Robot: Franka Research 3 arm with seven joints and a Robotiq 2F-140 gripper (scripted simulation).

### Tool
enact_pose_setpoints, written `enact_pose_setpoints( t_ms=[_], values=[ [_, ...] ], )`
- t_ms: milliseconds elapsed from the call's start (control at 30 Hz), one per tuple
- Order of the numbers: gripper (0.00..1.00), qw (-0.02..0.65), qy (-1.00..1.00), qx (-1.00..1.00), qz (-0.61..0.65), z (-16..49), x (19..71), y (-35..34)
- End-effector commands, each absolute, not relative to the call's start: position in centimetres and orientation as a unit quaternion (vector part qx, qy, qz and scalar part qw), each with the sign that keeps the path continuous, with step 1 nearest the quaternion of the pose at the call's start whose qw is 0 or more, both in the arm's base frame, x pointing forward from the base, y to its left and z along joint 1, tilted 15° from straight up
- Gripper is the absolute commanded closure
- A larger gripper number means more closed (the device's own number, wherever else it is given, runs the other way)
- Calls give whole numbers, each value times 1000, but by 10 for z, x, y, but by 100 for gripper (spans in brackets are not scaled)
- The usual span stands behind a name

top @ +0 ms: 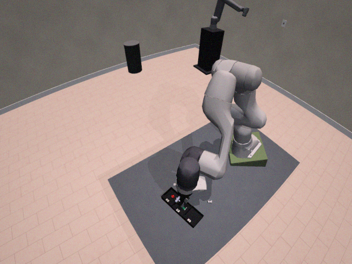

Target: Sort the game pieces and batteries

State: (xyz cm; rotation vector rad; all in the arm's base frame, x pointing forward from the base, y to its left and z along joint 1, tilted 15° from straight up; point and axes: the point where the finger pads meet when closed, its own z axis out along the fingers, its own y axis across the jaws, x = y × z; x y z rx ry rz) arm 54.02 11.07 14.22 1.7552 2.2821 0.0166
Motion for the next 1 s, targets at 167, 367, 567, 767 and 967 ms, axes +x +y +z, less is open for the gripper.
enact_pose_setpoints(
  t_ms=[167,367,567,767,967],
  values=[
    [83,131,787,603,6,143,539,113],
    [0,131,787,603,6,158,536,115],
    [0,131,787,603,6,174,532,117],
    [0,131,787,603,6,197,527,121],
    [0,131,787,603,6,220,522,124]
  ],
)
